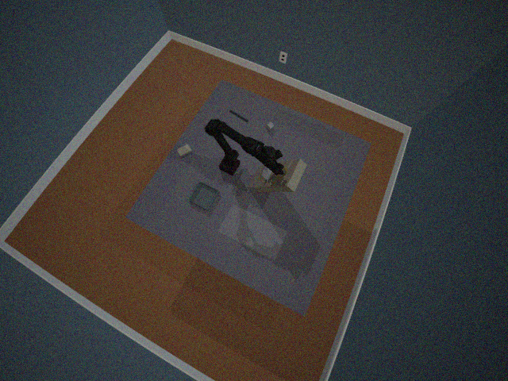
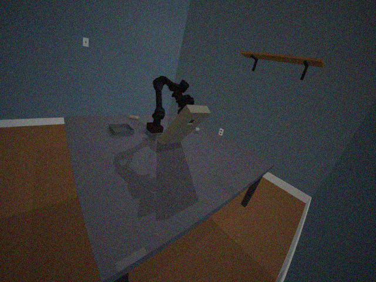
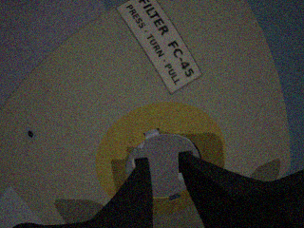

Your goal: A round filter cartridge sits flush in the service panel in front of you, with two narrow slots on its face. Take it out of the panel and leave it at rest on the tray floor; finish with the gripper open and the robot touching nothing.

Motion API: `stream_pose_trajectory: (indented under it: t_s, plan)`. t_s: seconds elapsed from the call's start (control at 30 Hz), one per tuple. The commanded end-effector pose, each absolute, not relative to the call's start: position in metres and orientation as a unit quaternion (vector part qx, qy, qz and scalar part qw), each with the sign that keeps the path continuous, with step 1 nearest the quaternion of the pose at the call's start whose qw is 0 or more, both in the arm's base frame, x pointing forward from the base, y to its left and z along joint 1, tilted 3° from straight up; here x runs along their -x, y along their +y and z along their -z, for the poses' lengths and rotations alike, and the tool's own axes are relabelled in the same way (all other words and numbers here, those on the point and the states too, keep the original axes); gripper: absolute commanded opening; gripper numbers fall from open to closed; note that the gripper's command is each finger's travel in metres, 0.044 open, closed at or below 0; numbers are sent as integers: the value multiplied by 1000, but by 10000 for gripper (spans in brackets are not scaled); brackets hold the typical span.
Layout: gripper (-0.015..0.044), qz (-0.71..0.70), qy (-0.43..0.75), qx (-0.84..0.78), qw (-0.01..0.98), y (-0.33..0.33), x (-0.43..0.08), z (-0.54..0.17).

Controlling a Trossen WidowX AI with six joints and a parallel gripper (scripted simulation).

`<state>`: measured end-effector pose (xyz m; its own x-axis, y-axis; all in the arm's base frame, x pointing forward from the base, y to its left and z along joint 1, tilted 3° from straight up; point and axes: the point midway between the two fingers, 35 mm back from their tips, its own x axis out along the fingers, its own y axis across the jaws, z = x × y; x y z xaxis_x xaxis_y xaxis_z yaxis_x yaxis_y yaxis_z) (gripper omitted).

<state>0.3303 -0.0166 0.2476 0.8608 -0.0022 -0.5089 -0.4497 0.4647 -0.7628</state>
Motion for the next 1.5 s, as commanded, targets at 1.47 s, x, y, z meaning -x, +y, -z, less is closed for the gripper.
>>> stream_pose_trajectory:
  t_s: [1.47]
  plan:
    - [0,-99,247,369,891,-17,-338,-242]
